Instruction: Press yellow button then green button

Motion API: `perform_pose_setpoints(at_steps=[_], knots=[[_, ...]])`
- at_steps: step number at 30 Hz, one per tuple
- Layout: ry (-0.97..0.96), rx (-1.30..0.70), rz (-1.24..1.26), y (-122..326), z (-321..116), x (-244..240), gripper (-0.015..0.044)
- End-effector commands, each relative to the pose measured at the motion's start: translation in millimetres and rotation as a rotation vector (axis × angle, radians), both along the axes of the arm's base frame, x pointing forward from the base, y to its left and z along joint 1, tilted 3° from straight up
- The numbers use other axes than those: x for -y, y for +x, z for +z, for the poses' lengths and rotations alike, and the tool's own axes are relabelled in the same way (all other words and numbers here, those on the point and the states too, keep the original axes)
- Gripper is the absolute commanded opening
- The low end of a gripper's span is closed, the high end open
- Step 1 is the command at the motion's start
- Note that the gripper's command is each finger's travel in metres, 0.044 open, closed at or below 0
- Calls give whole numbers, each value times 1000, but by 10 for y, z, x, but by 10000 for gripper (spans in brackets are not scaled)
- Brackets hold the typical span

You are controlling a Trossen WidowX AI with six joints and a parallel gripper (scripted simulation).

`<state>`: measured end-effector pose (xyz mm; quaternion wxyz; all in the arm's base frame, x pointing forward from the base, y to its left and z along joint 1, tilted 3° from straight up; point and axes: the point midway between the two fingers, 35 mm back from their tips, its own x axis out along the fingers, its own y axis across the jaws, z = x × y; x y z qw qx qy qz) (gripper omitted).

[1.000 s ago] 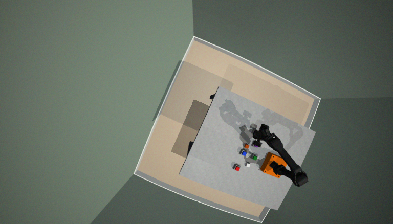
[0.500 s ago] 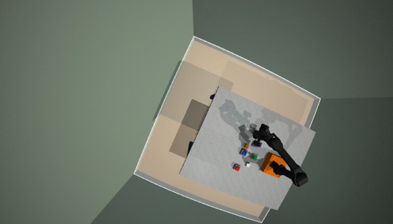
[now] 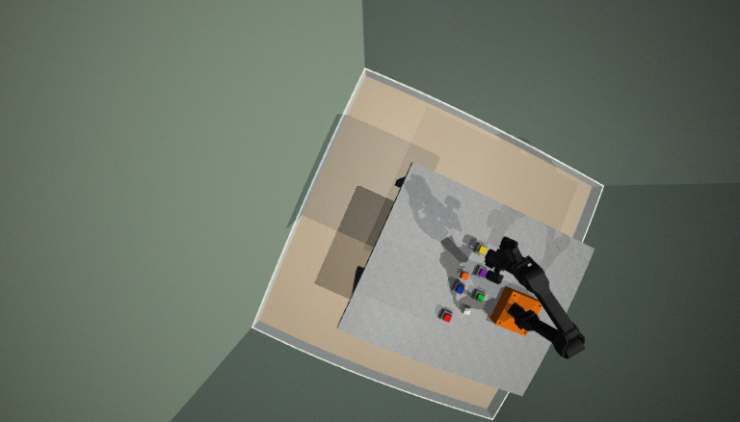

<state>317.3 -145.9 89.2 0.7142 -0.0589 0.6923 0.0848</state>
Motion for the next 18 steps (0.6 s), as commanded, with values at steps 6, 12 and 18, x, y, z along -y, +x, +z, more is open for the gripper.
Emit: perform_pose_setpoints(at_steps=[6, 12, 18], knots=[[-6, 7, 3, -131, 261, -459, 20], [2, 3, 3, -694, 321, -1400, 20], [9, -3, 3, -1365, 202, -1898, 20]])
